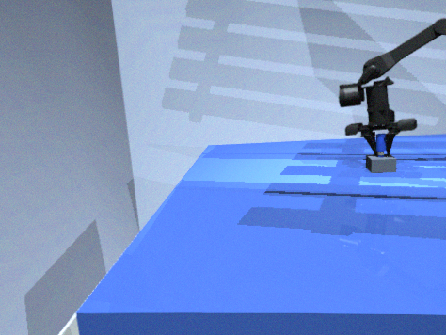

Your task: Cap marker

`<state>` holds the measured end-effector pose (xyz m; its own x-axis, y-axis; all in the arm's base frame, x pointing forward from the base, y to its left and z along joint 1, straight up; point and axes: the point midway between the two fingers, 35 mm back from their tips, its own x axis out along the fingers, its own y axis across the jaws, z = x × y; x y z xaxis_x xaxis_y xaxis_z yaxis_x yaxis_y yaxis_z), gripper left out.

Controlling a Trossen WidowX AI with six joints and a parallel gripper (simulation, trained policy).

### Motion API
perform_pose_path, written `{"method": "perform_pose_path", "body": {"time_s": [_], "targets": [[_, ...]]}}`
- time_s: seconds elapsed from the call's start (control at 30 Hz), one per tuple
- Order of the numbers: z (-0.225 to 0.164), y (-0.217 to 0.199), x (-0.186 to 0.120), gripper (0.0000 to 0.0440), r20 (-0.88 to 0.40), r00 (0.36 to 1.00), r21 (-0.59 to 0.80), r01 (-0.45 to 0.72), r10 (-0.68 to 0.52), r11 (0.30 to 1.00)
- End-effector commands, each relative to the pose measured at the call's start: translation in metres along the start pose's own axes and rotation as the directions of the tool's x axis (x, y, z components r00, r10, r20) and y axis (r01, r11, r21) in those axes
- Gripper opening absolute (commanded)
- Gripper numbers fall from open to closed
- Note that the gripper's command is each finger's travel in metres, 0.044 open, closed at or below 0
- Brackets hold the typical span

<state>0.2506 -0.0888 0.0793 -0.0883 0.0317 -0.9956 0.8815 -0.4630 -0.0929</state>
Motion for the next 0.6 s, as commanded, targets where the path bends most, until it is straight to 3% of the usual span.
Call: {"method": "perform_pose_path", "body": {"time_s": [0.0, 0.13, 0.4, 0.57], "targets": [[0.001, -0.015, 0.010, 0.0166, 0.008, 0.998, -0.010, 0.066, -0.066, 0.998], [0.001, -0.018, 0.009, 0.0231, 0.009, 0.998, -0.014, 0.067, -0.067, 0.998], [0.002, -0.017, 0.005, 0.0439, 0.009, 1.000, -0.018, 0.029, -0.029, 0.999], [0.003, -0.012, -0.005, 0.0440, 0.006, 1.000, -0.008, -0.023, 0.023, 1.000]]}}
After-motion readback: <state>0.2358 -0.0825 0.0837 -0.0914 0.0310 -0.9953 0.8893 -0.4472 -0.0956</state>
